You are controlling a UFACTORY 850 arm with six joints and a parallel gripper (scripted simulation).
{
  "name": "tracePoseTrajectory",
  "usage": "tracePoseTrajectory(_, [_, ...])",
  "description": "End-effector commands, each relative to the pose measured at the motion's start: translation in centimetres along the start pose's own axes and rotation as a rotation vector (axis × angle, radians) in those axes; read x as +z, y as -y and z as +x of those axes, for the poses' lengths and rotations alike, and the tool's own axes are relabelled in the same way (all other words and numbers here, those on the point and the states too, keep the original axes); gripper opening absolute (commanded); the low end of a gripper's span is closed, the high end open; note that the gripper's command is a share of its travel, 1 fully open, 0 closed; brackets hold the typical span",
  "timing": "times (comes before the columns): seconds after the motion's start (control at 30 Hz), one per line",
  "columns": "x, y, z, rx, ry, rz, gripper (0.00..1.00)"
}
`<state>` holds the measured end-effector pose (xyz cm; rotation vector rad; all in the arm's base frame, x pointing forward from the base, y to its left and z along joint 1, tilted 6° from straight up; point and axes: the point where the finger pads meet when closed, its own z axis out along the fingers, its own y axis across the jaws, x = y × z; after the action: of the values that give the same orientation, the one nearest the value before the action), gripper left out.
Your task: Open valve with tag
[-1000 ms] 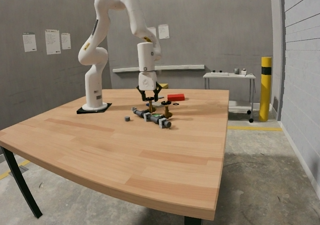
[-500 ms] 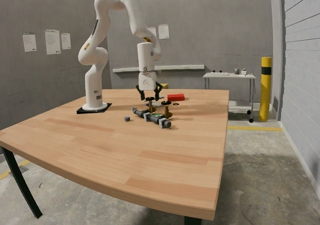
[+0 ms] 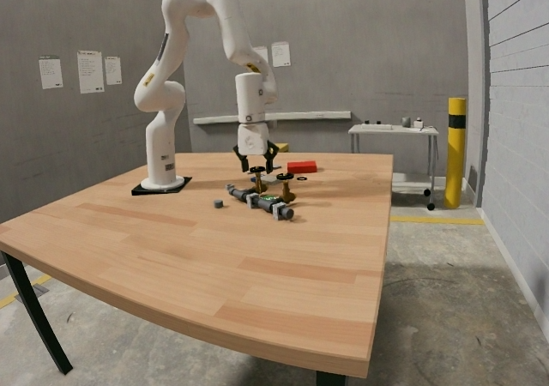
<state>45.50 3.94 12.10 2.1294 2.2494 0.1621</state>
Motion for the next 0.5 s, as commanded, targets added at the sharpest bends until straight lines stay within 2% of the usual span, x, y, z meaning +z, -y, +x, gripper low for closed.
tracePoseTrajectory(0.0, [-0.07, -0.10, 0.00, 0.059, 0.001, -0.002, 1.00])
tracePoseTrajectory(0.23, [-0.07, -0.10, 0.00, 0.309, 0.000, -0.002, 1.00])
tracePoseTrajectory(0.3, [-0.07, -0.10, 0.00, 0.309, 0.000, -0.002, 1.00])
tracePoseTrajectory(0.47, [-0.07, -0.10, 0.00, 0.600, 0.000, -0.002, 1.00])
